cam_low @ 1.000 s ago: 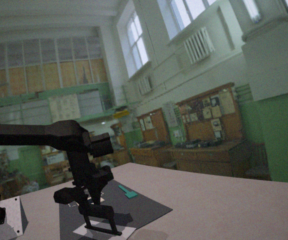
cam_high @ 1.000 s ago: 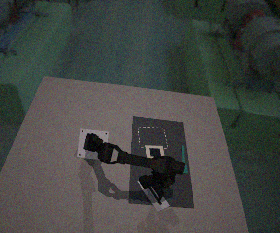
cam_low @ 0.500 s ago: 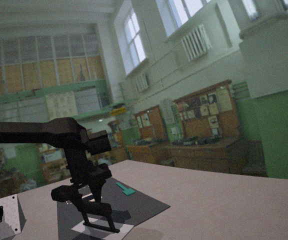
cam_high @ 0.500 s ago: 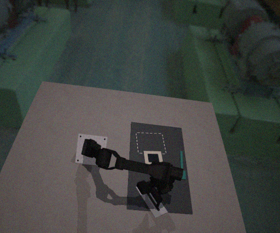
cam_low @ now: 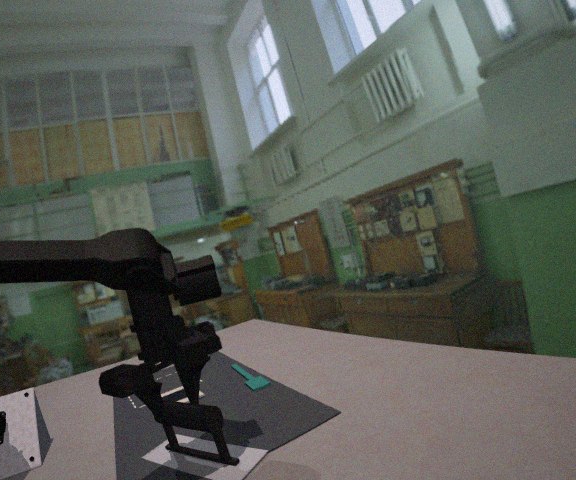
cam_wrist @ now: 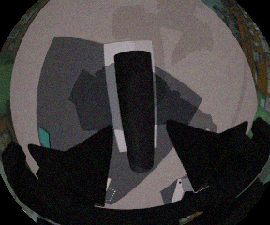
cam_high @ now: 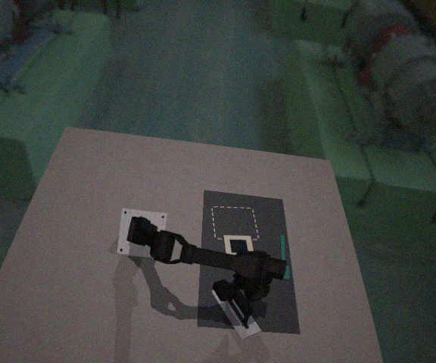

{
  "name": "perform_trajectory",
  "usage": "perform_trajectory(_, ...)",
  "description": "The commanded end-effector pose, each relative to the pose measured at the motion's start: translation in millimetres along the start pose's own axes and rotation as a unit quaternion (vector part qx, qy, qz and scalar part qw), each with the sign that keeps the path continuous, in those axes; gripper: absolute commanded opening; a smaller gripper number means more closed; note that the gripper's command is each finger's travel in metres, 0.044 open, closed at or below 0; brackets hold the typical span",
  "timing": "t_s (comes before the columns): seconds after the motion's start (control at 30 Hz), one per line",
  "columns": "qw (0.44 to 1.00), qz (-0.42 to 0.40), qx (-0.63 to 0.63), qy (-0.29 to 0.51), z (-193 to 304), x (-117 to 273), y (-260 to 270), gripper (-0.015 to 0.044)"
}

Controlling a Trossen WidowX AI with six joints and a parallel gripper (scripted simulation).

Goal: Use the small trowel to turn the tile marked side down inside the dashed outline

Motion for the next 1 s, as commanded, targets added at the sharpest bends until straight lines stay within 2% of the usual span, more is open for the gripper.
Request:
perform_trajectory(0.0,1.0,-0.005,-0.008,-0.003,0.0,28.8,1.7,0.027)
perform_trajectory(0.23,1.0,-0.005,0.002,-0.003,0.3,36.0,1.2,0.027)
perform_trajectory(0.6,0.982,-0.004,0.188,-0.004,-0.4,36.1,1.2,0.027)
perform_trajectory(0.97,0.929,-0.004,0.371,-0.005,-1.1,36.2,1.3,0.027)
Point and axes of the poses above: the point midway between the two fingers, 35 mm back from their tips, its own x axis back along the fingers, its own y axis across the jaws, z = x × y, the point moved 4 cm from there along x, back along the fingers, and after that the axes turned 2 degrees about x, right-handed, at the moved point
